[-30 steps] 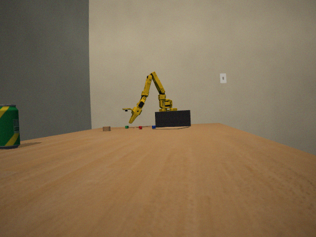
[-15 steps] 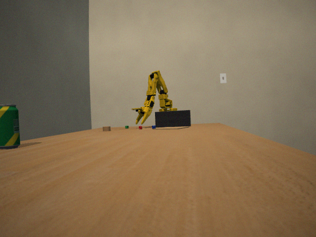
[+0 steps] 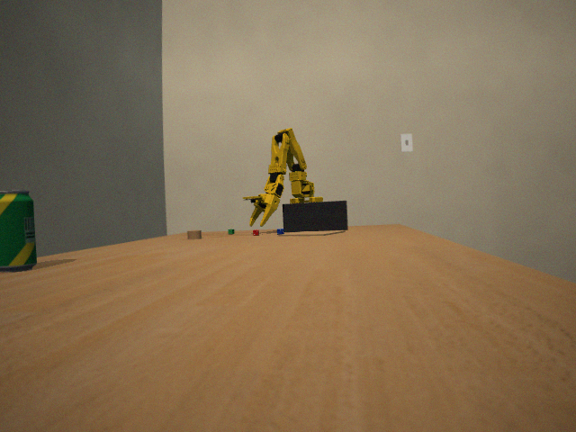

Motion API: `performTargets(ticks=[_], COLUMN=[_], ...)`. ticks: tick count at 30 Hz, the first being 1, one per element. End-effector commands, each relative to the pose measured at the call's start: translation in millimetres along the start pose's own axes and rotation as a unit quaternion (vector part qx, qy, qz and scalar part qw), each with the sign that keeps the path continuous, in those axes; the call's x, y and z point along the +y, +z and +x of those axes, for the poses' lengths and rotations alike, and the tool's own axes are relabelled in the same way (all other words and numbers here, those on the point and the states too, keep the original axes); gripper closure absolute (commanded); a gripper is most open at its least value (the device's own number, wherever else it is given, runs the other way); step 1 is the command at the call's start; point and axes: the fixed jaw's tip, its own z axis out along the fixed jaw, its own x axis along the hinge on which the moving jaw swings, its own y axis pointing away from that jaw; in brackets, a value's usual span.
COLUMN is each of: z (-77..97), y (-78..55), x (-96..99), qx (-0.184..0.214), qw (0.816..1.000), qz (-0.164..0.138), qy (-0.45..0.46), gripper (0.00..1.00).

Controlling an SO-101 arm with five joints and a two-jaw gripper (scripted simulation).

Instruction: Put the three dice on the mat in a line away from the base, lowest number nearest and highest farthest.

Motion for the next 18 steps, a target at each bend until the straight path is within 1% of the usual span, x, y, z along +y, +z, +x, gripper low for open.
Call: performTargets(ticks=[1,8,9,18], z=[-0.8,-0.8,-4.1,-4.1], y=[-1.8,-1.8,-5.5,-5.5], x=[1.8,1.8,1.7,1.7], qx=[-0.004,-0.004,-0.016,-0.016], qw=[1.0,1.0,1.0,1.0], qz=[-0.002,-0.002,-0.002,-0.002], qy=[-0.002,-0.002,-0.004,-0.004], gripper=[0.75,0.75,0.75,0.75])
